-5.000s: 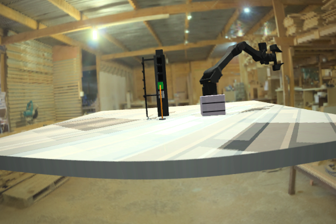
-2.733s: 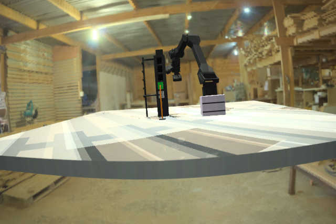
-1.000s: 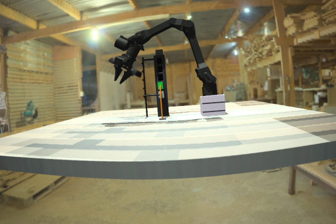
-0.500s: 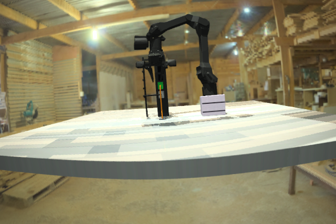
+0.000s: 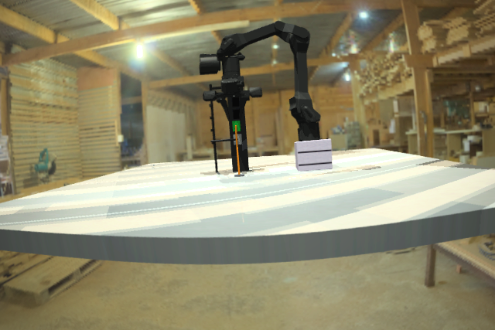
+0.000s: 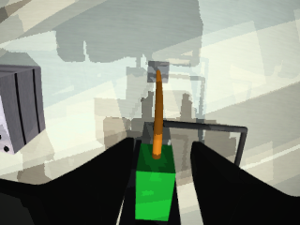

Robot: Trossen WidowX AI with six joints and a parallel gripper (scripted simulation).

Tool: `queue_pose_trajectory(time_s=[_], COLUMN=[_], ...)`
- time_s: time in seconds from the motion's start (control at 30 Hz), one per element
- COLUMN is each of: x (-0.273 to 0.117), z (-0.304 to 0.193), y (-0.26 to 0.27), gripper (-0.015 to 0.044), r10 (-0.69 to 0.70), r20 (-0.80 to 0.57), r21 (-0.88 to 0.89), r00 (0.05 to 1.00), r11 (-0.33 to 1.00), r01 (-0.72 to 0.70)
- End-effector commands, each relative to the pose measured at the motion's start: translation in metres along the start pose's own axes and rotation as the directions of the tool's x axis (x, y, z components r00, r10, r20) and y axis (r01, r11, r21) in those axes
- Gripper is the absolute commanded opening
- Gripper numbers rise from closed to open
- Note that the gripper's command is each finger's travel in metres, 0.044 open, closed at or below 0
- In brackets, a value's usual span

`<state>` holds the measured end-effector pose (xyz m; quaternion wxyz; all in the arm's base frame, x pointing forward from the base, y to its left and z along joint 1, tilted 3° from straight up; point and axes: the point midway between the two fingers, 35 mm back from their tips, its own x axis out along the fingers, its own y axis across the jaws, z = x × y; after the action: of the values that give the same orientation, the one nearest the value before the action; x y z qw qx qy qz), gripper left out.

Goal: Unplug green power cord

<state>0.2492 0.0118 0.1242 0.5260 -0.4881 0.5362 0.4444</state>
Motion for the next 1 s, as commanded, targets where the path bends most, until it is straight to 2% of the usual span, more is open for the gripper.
queue_pose_trajectory(time_s=[0.0,0.5,0.97], x=[0.000,0.000,0.012], z=[-0.006,-0.030,-0.031], y=[0.001,0.002,0.002], gripper=[0.0160,0.0160,0.0160], r10=[0.002,0.002,0.002], r20=[0.003,0.000,0.000], r21=[-0.002,-0.002,-0.002], r00=[1.000,1.000,1.000], r11=[1.000,1.000,1.000], r01=[-0.002,-0.002,-0.002])
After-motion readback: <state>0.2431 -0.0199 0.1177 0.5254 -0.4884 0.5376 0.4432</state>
